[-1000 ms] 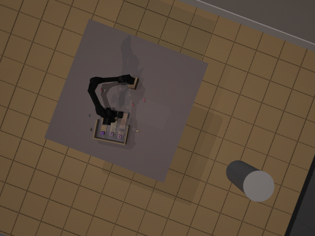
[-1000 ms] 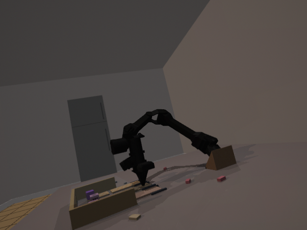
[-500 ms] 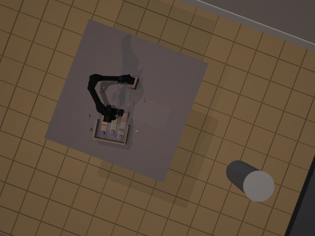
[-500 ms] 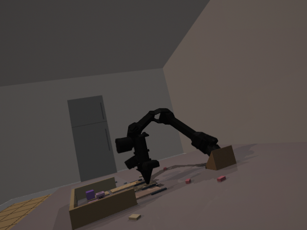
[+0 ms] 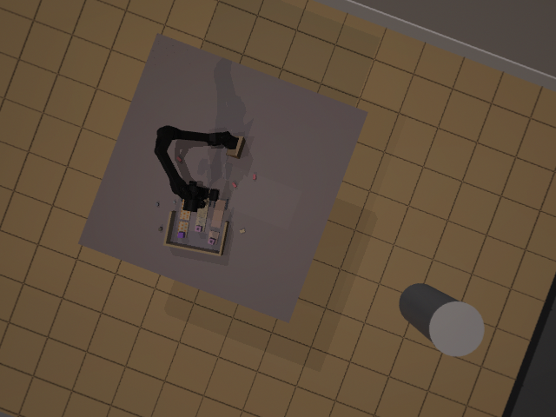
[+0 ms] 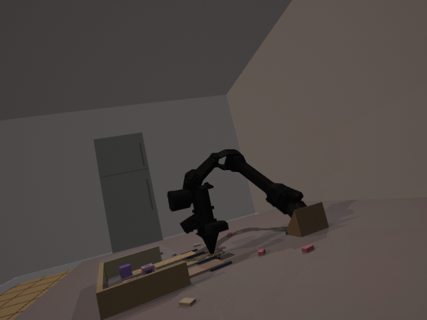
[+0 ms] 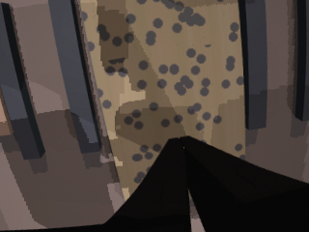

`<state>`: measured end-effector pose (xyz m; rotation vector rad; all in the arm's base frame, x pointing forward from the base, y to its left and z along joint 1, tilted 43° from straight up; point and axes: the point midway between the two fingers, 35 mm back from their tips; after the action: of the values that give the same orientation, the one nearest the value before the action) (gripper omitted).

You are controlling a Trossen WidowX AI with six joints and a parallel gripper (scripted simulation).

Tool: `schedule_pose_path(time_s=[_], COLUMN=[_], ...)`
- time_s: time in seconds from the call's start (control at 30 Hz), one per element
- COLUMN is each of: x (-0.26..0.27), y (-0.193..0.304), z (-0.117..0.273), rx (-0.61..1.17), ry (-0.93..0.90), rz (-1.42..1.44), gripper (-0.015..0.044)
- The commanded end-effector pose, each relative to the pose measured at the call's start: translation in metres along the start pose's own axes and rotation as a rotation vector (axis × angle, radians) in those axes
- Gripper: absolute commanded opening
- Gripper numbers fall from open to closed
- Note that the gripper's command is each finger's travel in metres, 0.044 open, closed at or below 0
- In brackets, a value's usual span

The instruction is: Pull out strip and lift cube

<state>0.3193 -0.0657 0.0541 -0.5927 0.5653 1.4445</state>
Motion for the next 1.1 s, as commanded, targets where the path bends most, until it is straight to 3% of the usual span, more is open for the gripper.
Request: schedule_pose_path(time_s=[0.0,1.07], x=[-0.001,-0.007], y=[0.011,0.059], z=[-0.004,-0.003], rx=[0.016,0.019], ry=[0.005,0.005], rz=[0.005,0.007], gripper=[0.0000,0.0000])
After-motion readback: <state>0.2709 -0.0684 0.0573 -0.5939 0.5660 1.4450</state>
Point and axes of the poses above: the point midway between the two fingers, 35 mm back from their tips, its own z axis back along the fingers, its own x axis across the jaws, y = z × x, and after that the axes turned 9 degrees about -z, right-handed
